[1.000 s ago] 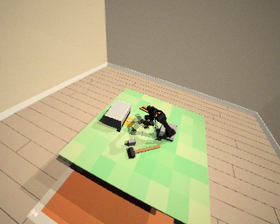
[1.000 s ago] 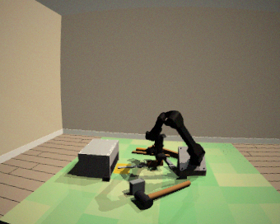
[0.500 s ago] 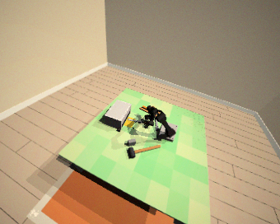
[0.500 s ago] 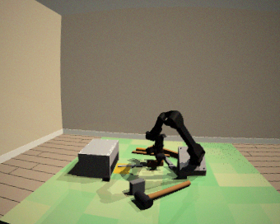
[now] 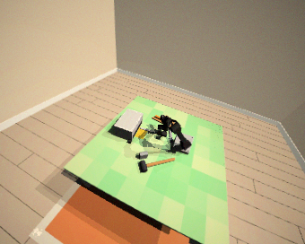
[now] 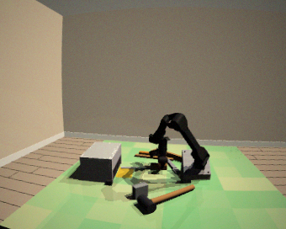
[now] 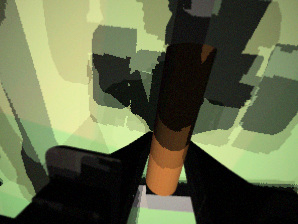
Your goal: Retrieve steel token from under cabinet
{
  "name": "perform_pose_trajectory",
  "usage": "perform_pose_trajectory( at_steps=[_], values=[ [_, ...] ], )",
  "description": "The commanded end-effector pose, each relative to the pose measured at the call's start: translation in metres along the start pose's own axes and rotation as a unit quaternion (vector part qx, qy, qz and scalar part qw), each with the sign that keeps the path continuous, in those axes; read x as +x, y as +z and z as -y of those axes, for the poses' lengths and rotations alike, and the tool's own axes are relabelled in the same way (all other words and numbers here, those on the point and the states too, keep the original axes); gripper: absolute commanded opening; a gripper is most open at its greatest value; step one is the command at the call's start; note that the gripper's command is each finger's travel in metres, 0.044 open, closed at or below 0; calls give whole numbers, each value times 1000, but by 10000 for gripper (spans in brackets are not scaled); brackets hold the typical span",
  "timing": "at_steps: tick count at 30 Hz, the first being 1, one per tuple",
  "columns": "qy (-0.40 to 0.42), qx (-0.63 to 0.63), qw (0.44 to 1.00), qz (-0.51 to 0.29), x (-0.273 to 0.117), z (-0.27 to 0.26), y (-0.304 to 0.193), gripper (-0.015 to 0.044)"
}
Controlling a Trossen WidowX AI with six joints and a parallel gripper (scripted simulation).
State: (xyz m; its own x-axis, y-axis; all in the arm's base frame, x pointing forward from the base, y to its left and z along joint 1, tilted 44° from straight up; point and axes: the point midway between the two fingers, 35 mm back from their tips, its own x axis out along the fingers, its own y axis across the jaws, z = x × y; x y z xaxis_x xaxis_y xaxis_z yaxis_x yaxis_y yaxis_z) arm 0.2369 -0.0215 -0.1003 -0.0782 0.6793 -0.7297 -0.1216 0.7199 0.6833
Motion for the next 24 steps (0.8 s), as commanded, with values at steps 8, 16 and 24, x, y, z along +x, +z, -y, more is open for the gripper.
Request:
perform_pose_trajectory(
  at_steps=[8, 16, 24],
  values=[
    [-1, 47, 999, 1, -1, 1, 0, 0],
    [-1, 80, 997, 1, -1, 1, 0, 0],
    [-1, 112, 994, 1, -2, 1, 0, 0]
  ],
)
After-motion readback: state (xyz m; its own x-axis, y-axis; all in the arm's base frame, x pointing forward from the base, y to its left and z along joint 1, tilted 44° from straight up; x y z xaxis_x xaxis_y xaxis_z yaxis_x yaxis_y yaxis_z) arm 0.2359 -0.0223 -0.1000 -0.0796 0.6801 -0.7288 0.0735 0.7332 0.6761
